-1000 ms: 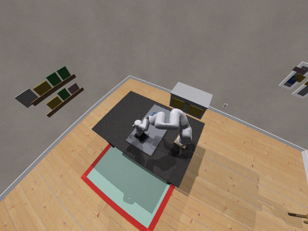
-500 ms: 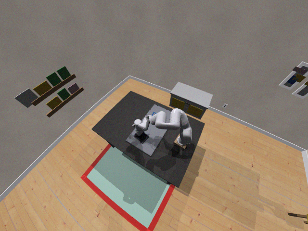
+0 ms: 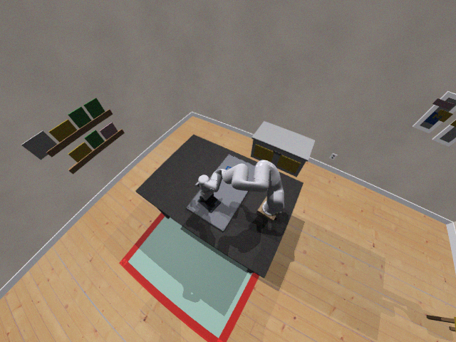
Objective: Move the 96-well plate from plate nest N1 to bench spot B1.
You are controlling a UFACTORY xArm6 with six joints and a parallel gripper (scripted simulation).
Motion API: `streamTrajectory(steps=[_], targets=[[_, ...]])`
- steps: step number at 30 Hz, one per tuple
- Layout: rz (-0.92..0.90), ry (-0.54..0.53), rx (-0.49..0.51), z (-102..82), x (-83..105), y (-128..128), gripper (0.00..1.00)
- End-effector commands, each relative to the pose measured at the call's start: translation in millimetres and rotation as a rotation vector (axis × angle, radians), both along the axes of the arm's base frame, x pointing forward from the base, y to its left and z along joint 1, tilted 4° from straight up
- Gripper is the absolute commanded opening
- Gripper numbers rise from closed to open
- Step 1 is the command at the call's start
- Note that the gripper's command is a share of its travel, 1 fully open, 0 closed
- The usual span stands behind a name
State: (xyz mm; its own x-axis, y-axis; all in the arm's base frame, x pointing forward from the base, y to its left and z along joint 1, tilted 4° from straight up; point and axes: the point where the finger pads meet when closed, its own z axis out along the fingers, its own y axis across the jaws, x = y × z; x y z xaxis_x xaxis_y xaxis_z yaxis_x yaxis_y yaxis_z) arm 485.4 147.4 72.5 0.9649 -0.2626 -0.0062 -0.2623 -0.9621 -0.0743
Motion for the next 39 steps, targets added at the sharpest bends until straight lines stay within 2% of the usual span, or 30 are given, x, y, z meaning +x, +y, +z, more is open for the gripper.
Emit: streamTrajectory(steps=[1, 17, 31, 39], targets=[[0.0, -0.005, 0.001, 8.8, 1.7, -0.1, 0.0], [0.0, -0.005, 0.001, 32.2, 1.3, -1.8, 0.0], [0.0, -0.005, 0.001, 32.7, 1.3, -1.9, 0.0], [0.266, -0.025, -0.003, 29.7, -4.2, -27.8, 0.0]])
